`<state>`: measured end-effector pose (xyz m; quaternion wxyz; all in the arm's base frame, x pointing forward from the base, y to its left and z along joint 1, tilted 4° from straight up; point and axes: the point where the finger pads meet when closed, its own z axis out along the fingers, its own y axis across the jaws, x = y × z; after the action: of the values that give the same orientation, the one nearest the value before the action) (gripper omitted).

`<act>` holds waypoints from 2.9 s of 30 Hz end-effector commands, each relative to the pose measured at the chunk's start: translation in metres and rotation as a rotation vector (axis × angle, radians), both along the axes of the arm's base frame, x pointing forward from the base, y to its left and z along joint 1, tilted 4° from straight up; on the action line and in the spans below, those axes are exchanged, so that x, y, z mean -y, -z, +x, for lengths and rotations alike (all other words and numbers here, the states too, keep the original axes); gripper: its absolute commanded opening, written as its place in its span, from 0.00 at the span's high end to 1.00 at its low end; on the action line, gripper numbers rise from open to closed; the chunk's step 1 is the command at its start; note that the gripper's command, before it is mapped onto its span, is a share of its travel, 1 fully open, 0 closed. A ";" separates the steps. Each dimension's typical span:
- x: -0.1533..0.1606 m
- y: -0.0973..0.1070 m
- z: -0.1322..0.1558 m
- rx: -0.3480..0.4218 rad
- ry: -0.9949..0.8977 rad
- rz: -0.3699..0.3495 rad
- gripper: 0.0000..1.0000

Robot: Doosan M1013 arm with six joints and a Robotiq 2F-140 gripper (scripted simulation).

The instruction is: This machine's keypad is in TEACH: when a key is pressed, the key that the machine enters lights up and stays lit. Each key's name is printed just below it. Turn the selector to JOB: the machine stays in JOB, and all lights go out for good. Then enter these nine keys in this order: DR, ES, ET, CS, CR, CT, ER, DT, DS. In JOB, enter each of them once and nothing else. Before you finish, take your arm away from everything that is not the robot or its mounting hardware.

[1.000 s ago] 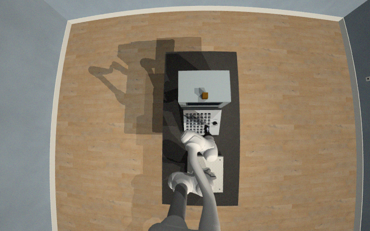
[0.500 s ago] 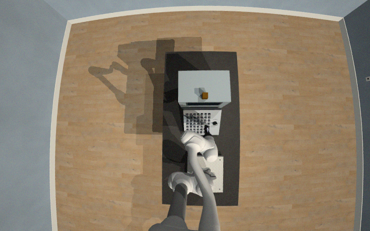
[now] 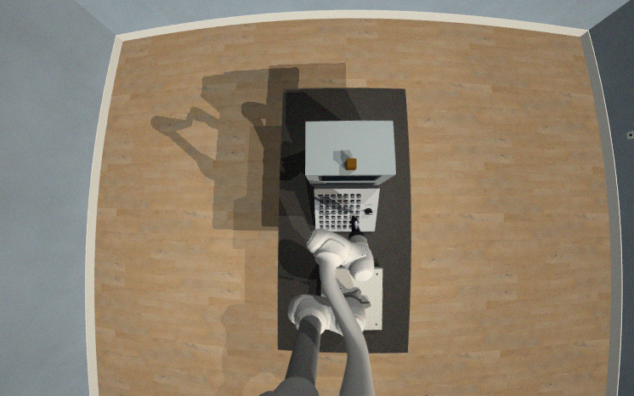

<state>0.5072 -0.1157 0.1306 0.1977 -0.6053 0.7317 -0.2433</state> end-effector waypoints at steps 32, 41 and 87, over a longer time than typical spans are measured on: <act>-0.025 -0.052 0.049 0.000 0.000 0.000 1.00; -0.025 -0.052 0.051 0.000 0.000 0.000 1.00; -0.022 -0.035 0.064 0.000 0.000 0.000 1.00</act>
<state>0.5712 -0.0932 0.1654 0.1976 -0.6053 0.7317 -0.2431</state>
